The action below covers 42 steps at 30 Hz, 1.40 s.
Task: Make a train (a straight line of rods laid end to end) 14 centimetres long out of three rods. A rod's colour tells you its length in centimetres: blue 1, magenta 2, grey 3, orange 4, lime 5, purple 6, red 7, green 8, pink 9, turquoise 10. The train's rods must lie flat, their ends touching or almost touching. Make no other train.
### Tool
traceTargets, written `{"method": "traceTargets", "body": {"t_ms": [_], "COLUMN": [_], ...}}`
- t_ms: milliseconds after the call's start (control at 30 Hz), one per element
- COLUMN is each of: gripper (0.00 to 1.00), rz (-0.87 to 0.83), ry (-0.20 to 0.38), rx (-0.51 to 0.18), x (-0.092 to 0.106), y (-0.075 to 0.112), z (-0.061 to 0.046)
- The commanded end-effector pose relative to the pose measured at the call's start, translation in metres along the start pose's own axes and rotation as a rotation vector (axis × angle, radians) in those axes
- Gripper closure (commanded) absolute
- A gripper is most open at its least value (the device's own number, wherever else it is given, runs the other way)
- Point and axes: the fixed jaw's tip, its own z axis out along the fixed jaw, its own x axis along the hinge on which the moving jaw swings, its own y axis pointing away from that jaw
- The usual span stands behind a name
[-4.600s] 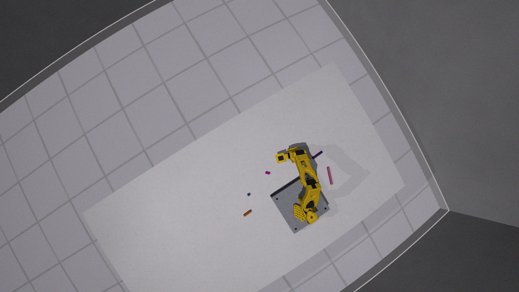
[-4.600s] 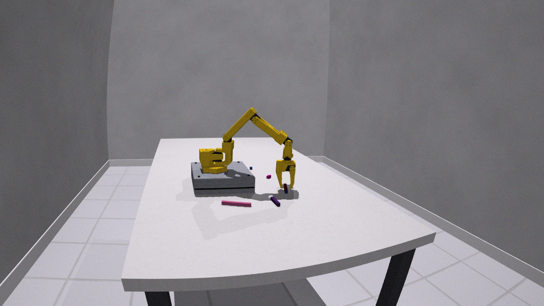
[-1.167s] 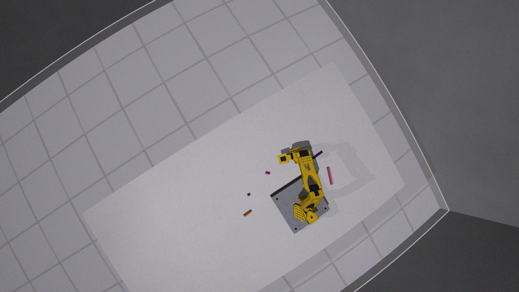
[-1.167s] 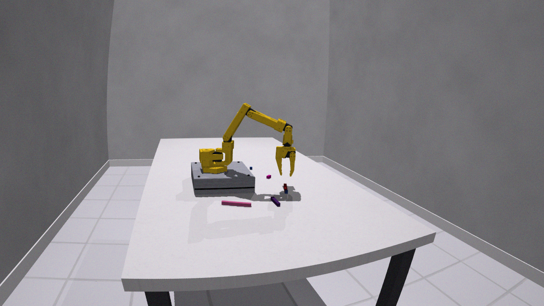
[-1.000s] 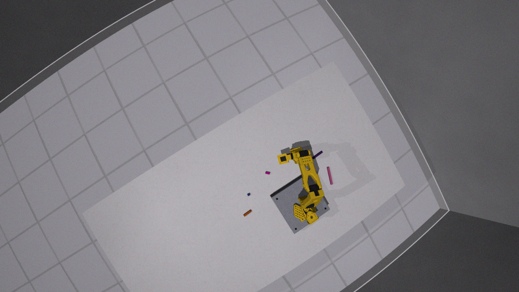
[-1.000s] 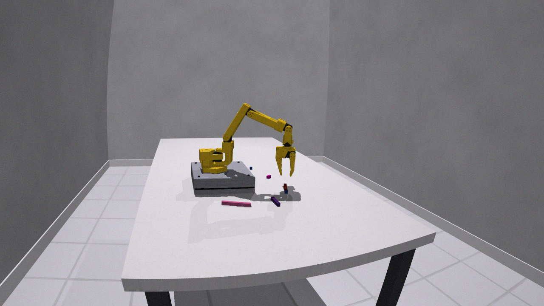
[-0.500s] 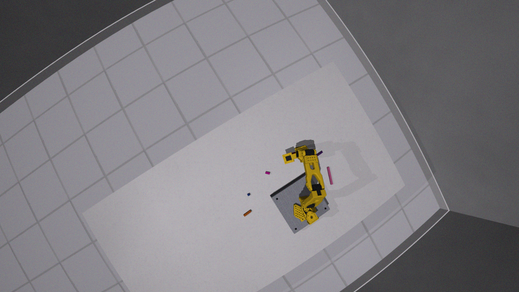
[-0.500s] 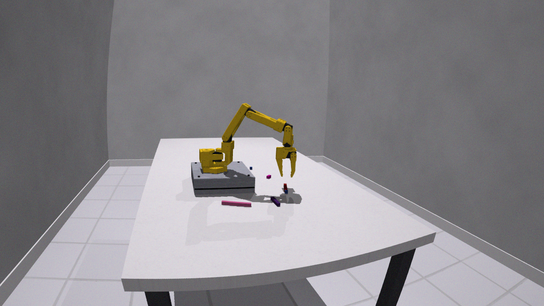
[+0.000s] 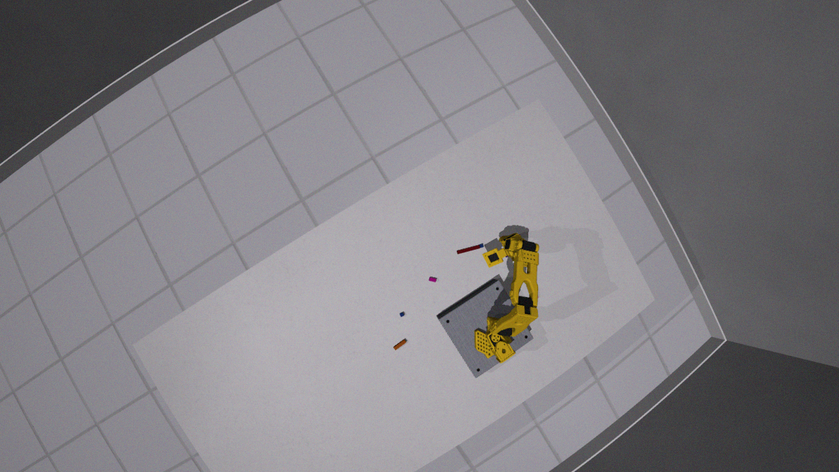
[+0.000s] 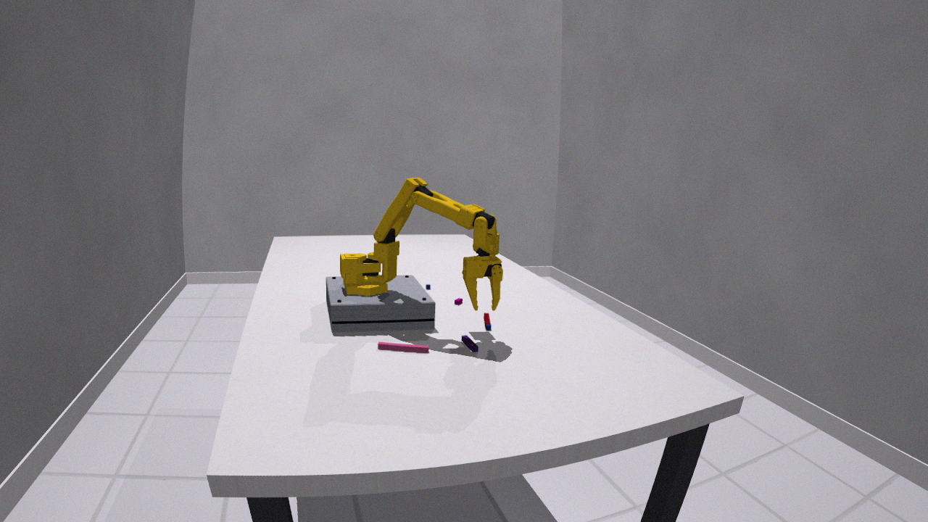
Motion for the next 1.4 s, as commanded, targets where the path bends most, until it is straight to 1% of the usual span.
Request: {"method": "traceTargets", "body": {"t_ms": [0, 200, 433, 1133, 1167, 1367], "gripper": [0.82, 0.81, 0.81, 0.81, 0.81, 0.81], "rz": [-0.05, -0.102, -0.119, -0.121, -0.122, -0.122], "ry": [-0.014, -0.014, -0.014, -0.014, -0.025, -0.025], "rx": [-0.016, -0.015, -0.015, -0.015, -0.023, -0.023], "x": [0.018, 0.035, 0.041, 0.042, 0.041, 0.041], "y": [0.012, 0.027, 0.032, 0.033, 0.033, 0.033], "z": [0.002, 0.003, 0.003, 0.003, 0.006, 0.006]}}
